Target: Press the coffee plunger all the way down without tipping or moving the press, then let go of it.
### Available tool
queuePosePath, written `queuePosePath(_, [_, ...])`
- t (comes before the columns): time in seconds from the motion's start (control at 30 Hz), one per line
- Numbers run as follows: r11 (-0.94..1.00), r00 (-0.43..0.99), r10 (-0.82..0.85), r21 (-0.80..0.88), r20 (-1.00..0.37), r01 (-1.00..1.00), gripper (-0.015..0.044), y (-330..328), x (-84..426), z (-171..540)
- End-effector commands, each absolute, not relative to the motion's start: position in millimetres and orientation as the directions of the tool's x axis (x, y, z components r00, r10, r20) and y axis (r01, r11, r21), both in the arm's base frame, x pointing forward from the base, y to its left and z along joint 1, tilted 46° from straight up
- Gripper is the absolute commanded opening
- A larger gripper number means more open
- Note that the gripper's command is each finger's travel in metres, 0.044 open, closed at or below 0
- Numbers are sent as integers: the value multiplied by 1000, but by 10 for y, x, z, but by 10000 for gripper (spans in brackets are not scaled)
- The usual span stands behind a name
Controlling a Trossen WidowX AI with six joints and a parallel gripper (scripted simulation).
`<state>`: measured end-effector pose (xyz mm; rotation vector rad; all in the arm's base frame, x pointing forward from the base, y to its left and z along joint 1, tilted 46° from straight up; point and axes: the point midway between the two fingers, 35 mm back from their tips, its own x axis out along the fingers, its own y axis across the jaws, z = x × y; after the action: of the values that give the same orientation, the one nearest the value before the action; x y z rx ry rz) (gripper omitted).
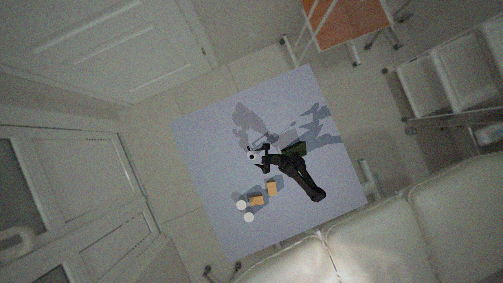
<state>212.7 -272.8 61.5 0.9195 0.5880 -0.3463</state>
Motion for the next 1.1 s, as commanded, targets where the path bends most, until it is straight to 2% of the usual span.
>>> queuePosePath(0.0, [557,787,-27,644,-616,524,440,-2706,2165,543])
queuePosePath(0.57, [558,789,-27,646,-613,521,440,-2703,2369,394])
queuePosePath(0.93, [558,789,-27,646,-613,521,151,-2703,2369,394])
queuePosePath(1.07, [558,789,-27,646,-613,521,125,-2703,2369,394])
